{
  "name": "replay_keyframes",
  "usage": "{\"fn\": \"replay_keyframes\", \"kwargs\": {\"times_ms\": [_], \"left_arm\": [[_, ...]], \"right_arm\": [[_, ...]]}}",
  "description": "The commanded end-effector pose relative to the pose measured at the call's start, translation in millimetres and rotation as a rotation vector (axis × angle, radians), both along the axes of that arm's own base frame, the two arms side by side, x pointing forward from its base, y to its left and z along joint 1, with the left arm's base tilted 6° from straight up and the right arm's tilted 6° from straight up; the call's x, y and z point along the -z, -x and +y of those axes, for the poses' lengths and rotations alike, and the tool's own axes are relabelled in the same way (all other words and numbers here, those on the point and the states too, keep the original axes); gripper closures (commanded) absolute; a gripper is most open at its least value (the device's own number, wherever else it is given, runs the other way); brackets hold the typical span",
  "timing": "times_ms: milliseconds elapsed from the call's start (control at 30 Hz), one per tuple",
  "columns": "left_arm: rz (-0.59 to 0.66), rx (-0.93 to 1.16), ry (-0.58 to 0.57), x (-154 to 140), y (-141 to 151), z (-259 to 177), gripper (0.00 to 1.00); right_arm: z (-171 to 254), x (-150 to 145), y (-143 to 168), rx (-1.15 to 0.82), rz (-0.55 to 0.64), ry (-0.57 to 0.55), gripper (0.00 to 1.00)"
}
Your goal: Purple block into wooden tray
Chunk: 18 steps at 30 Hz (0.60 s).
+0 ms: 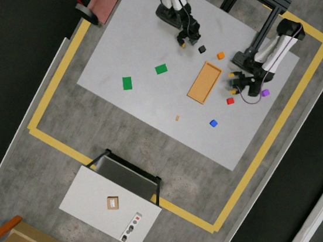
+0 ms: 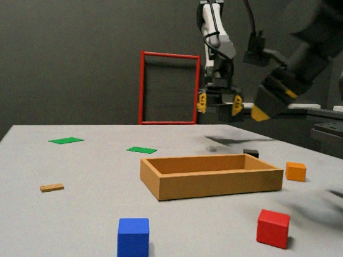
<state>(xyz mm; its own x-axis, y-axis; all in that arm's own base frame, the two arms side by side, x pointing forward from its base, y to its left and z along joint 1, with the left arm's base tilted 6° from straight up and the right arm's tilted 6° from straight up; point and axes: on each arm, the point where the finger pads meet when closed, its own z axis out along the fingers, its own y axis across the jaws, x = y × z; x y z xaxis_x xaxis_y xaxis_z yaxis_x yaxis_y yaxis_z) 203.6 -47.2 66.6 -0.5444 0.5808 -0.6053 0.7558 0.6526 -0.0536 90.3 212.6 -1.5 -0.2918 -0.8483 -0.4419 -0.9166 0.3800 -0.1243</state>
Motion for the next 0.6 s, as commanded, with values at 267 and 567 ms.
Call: {"fn": "replay_keyframes", "kwargs": {"times_ms": [267,567], "left_arm": [[0.011,0.571,-0.172,16.2,61.6,-67.4,0.00],[-0.031,1.055,-0.273,25.7,123.8,-95.7,0.00]], "right_arm": [[60.5,-1.7,40.1,-0.201,0.026,-0.002,0.00],[80.1,3.8,61.5,-0.294,0.044,0.025,0.00]]}}
